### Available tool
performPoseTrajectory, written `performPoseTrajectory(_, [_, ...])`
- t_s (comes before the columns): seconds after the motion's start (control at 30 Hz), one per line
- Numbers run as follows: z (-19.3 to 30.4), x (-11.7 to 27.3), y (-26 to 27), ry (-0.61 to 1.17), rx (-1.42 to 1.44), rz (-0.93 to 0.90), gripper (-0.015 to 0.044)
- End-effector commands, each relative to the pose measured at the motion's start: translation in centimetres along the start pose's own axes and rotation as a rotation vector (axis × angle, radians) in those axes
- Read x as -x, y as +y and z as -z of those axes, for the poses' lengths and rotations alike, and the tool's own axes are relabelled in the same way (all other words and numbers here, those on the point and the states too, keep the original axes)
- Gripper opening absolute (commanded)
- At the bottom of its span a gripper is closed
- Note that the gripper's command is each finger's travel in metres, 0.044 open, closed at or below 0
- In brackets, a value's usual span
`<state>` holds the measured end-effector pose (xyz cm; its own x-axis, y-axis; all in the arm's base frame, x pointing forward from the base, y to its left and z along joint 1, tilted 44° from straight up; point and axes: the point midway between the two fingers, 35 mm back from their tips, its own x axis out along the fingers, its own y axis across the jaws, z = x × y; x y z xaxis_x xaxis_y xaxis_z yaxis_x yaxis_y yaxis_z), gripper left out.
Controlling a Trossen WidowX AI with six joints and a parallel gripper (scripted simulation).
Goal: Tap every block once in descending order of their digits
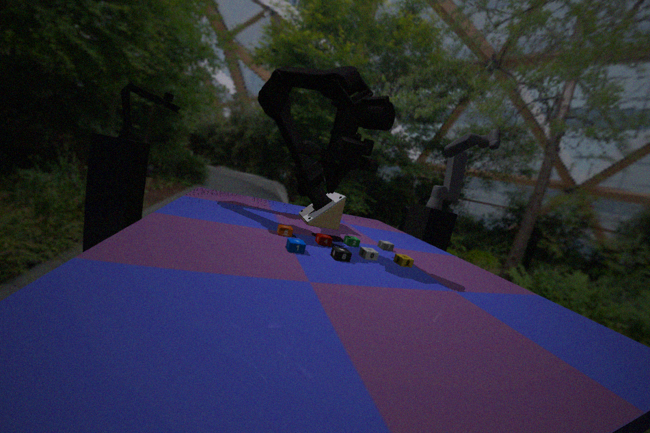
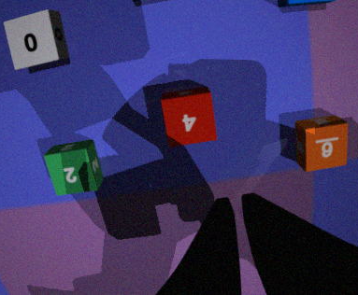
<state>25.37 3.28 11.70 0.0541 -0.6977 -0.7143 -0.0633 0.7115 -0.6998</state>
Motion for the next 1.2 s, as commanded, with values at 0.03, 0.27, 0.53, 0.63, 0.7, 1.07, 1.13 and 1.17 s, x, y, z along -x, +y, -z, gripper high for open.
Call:
performPoseTrajectory(0.03, [-0.5,-1.8,0.6,-0.005,-0.012,-0.008,0.0020])
performPoseTrajectory(0.27, [-0.3,-7.9,0.5,-0.005,-0.014,-0.003,0.0020])
performPoseTrajectory(0.53, [-0.3,-8.5,0.5,-0.005,-0.014,-0.003,0.0020])
performPoseTrajectory(0.63, [-0.3,-9.0,0.5,-0.005,-0.014,-0.003,0.0020])
performPoseTrajectory(0.7, [-0.3,-9.3,0.5,-0.005,-0.014,-0.003,0.0020])
performPoseTrajectory(1.07, [-0.3,-10.9,0.5,-0.005,-0.014,-0.002,0.0020])
performPoseTrajectory(1.13, [-0.3,-10.9,0.5,-0.005,-0.014,-0.002,0.0020])
performPoseTrajectory(1.17, [-0.3,-10.9,0.5,-0.005,-0.014,-0.002,0.0020])
